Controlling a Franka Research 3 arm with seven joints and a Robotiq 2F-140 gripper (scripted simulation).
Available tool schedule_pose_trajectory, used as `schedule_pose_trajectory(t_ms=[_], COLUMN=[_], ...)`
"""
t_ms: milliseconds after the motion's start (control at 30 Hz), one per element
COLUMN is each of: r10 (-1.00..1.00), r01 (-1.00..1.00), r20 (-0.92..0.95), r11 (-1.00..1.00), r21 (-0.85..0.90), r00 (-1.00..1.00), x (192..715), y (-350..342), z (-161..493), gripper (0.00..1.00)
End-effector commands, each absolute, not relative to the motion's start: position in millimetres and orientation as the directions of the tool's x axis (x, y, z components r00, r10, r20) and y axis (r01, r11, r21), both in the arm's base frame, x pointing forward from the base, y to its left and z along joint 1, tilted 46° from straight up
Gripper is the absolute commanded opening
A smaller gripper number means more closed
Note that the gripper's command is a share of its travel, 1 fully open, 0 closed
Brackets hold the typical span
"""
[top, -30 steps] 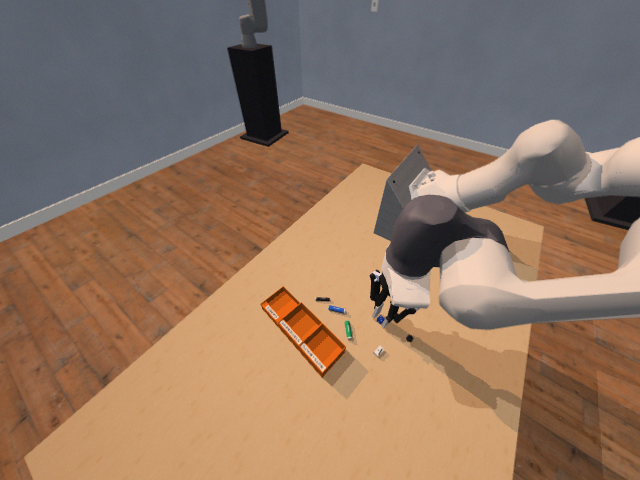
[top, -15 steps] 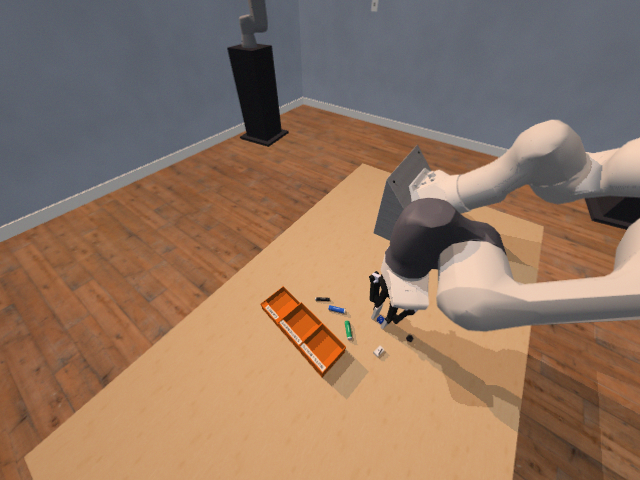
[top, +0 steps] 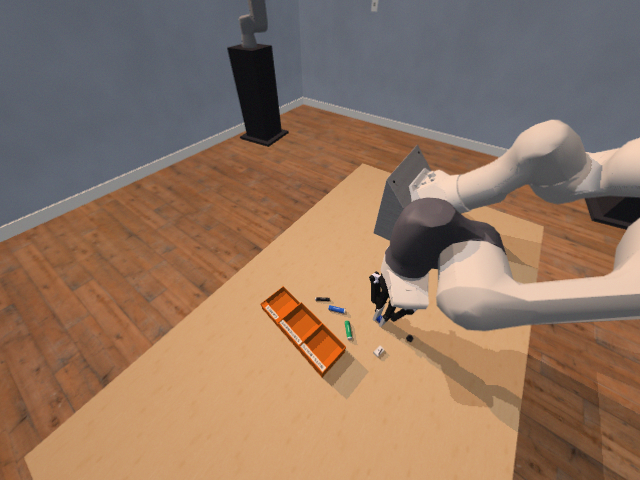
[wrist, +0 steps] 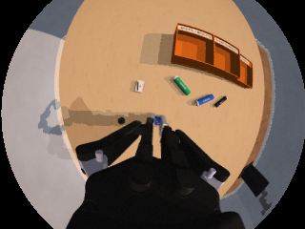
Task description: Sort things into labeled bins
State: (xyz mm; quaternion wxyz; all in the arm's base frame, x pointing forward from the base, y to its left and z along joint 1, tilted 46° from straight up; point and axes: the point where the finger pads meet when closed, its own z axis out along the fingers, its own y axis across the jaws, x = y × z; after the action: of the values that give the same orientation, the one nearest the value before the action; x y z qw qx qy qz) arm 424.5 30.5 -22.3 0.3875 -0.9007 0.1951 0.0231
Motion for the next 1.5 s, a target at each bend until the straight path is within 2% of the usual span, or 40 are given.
schedule_pose_trajectory(t_ms=[0,667,1467], r10=[-0.331,-0.331,-0.331], r01=[-0.363,-0.363,-0.363], r20=[-0.186,-0.186,-0.186], r11=[-0.625,-0.625,-0.625], r21=[-0.691,-0.691,-0.691], r00=[0.925,0.925,0.925], x=[425,425,418], y=[31,31,-11], z=[-22,-22,19], gripper=[0.07,0.07,0.07])
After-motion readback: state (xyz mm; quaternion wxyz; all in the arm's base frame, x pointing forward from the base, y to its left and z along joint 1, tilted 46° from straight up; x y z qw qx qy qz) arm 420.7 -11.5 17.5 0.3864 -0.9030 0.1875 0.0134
